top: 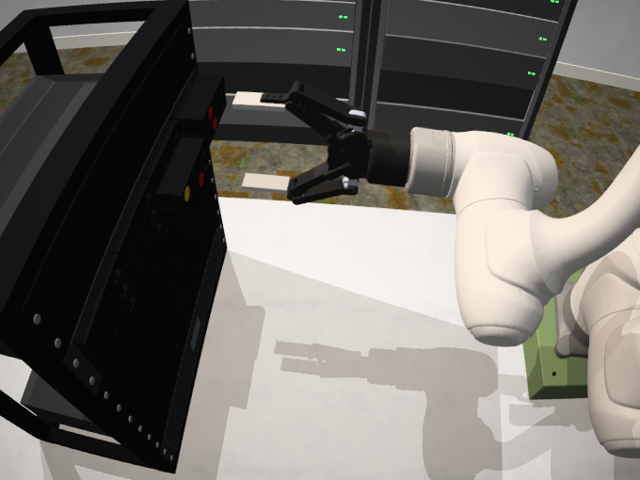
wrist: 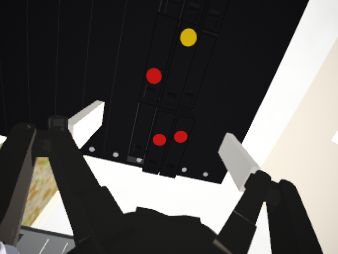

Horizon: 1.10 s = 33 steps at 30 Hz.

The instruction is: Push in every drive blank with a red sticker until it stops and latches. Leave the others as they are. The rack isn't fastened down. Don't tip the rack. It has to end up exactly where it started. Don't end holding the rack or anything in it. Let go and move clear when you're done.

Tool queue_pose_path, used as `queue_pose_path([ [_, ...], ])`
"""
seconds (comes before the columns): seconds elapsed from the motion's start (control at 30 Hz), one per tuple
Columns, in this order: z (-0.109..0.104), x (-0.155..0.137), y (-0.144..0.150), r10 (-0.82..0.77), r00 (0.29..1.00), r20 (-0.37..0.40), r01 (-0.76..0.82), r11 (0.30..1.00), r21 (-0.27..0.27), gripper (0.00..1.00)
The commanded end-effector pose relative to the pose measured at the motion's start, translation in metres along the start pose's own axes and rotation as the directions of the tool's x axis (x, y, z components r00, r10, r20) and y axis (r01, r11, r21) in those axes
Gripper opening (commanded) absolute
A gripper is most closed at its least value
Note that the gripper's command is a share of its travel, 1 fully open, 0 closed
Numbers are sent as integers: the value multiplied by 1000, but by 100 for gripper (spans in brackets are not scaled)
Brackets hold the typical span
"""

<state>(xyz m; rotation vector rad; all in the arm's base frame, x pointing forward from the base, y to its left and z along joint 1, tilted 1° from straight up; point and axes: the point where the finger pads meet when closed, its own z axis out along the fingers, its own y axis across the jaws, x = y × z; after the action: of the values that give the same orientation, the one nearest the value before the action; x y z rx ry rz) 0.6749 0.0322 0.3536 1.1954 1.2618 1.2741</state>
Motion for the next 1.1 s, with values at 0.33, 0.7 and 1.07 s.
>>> queue_pose_path([
  [0.33,1,-48,17,3,1000,-8,-3,1000,-1,100],
  [0.7,1,-48,17,3,1000,-8,-3,1000,-1,100],
  [1.07,1,-48,17,3,1000,-8,-3,1000,-1,100],
])
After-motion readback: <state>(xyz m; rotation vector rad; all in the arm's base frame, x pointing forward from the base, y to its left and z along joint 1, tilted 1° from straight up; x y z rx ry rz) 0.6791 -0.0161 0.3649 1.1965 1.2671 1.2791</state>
